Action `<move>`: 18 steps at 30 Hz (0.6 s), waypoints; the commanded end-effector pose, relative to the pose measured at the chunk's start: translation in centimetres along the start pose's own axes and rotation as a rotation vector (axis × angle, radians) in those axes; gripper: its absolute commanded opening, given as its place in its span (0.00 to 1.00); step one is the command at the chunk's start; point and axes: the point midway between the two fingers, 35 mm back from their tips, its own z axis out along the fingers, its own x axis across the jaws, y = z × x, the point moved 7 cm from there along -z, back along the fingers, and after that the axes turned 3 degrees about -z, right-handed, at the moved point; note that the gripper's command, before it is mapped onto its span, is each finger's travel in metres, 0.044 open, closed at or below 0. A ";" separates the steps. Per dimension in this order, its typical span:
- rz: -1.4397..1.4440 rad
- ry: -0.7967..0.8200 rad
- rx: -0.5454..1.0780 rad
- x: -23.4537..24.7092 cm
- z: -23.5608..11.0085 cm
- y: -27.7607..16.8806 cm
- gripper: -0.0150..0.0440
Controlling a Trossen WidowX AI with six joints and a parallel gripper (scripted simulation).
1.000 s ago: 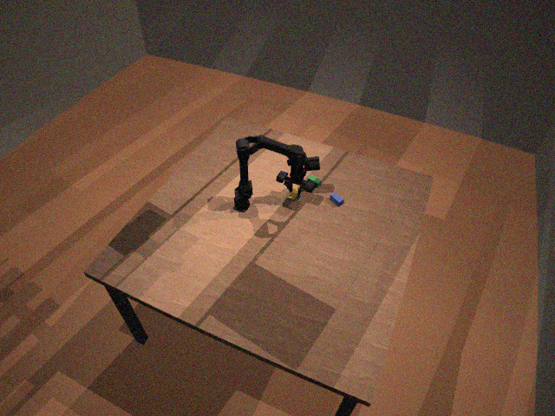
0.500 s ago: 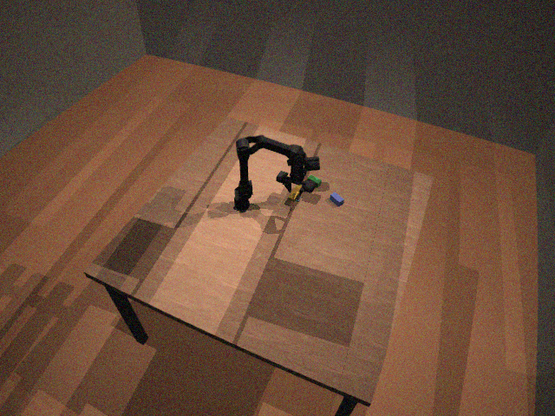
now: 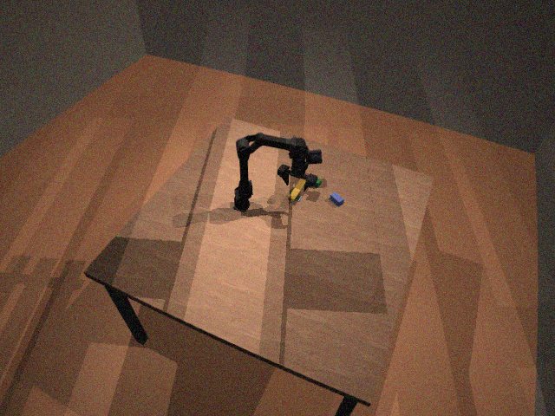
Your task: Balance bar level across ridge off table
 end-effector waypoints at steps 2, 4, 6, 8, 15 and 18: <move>0.001 -0.011 -0.006 0.4 -5.6 -0.2 1.00; 0.001 -0.011 -0.006 0.4 -5.8 -0.2 1.00; 0.001 -0.011 -0.006 0.4 -5.8 -0.2 1.00; 0.001 -0.011 -0.006 0.4 -5.8 -0.2 1.00; 0.001 -0.011 -0.006 0.4 -5.8 -0.2 1.00; 0.001 -0.011 -0.006 0.4 -5.8 -0.2 1.00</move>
